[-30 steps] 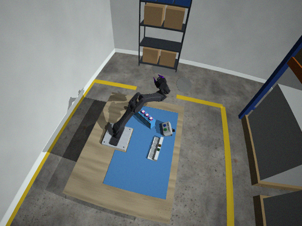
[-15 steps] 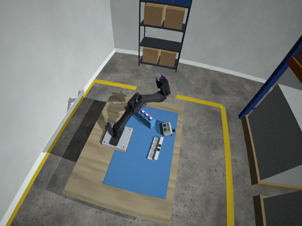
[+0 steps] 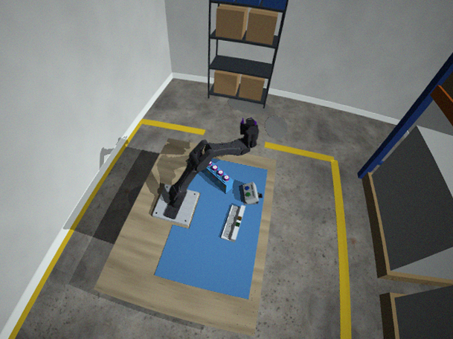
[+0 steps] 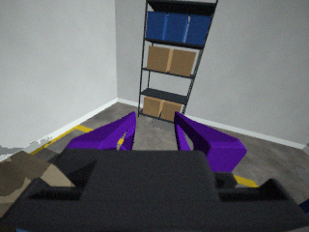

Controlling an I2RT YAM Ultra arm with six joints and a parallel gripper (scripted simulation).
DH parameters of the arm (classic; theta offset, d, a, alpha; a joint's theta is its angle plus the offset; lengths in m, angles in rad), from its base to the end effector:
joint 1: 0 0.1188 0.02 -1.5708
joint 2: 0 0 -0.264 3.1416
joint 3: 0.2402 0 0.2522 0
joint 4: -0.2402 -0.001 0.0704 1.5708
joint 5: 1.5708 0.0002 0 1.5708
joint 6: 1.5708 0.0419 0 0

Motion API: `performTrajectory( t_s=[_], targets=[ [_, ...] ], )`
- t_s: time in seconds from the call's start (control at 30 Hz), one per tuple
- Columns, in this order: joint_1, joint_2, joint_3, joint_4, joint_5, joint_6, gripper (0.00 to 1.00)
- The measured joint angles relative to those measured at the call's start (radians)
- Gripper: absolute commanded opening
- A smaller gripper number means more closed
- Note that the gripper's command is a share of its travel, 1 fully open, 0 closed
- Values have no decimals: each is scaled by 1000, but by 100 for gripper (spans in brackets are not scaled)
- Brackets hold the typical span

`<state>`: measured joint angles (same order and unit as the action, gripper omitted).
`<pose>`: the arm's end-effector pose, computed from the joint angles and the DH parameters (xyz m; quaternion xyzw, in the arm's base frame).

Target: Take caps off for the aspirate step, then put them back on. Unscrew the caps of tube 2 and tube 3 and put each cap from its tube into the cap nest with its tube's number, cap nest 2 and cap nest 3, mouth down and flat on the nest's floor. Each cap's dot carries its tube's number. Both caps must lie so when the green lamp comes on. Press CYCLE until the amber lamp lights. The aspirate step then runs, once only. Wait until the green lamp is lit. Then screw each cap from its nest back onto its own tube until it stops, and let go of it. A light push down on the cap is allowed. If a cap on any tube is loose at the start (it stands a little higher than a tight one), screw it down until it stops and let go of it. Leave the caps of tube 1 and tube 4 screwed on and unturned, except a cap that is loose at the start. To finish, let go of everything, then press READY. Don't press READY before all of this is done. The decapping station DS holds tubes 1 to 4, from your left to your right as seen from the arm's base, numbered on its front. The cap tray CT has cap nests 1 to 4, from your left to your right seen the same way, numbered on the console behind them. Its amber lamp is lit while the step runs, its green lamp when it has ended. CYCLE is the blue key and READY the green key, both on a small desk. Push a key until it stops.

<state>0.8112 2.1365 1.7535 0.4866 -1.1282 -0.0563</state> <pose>0.3155 0.3886 0.3147 -0.5981 0.3465 0.5641 0.4516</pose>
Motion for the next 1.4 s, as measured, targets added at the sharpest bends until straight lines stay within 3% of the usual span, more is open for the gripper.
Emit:
performTrajectory(
  t_s=[0.9, 1.4],
  targets=[
    [-79, -139, -79, -557, 369, -147, 49],
    [-128, -203, -140, -787, 517, -216, 49]
  ],
)
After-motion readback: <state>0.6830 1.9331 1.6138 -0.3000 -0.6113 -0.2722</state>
